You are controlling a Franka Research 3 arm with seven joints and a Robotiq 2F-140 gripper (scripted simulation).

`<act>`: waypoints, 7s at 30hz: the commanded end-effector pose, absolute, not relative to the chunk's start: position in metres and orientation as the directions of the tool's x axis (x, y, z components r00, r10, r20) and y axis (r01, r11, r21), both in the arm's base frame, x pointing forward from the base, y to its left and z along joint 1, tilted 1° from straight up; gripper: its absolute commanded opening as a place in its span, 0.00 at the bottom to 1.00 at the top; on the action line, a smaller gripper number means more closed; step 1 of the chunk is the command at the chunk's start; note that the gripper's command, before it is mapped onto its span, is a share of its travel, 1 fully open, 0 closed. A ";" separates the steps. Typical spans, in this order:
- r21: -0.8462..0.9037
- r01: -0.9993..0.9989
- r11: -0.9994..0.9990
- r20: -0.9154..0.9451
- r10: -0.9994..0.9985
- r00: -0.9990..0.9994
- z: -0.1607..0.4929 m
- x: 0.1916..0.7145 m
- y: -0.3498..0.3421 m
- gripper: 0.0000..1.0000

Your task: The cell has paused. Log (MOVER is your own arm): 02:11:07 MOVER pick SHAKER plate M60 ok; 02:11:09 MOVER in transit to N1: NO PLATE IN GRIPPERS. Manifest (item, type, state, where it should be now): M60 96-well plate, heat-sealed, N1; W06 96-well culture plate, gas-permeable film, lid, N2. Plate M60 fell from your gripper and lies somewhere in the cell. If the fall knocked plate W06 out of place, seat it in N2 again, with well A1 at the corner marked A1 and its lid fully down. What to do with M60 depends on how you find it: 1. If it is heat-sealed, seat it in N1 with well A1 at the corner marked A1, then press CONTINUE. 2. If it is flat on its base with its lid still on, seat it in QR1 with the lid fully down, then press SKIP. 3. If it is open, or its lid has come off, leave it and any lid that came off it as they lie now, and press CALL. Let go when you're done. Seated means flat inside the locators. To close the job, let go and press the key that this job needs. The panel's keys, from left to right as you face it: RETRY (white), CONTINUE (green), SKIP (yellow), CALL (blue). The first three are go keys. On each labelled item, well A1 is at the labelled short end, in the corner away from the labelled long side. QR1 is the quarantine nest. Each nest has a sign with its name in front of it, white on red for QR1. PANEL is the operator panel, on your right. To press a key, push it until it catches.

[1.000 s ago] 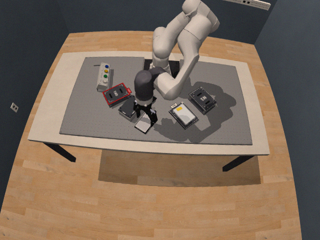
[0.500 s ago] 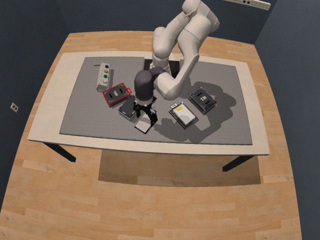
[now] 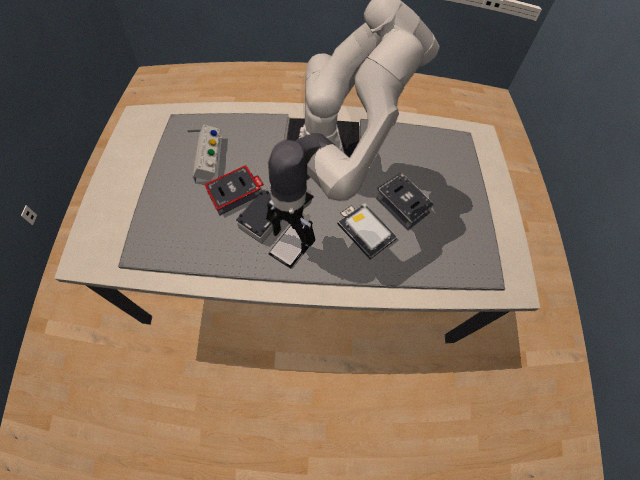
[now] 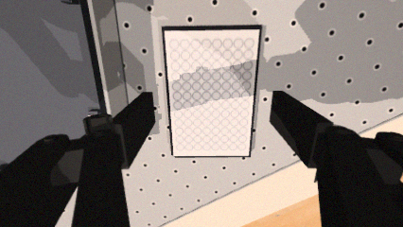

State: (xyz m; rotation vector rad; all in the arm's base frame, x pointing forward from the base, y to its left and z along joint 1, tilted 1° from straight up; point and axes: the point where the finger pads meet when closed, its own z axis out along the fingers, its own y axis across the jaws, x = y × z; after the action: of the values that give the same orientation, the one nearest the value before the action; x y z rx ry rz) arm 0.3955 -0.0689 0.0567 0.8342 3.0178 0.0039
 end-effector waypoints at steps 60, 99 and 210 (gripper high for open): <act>0.006 0.512 0.859 -0.010 0.512 -0.859 0.036 0.395 -0.069 0.70; 0.006 0.512 0.859 -0.010 0.512 -0.859 0.028 0.396 -0.069 0.70; 0.006 0.512 0.859 -0.010 0.512 -0.859 0.028 0.396 -0.069 0.10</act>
State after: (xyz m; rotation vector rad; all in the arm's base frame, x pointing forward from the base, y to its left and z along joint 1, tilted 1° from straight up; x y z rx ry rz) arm 0.3965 -0.0695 0.0288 0.8337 3.0159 0.0036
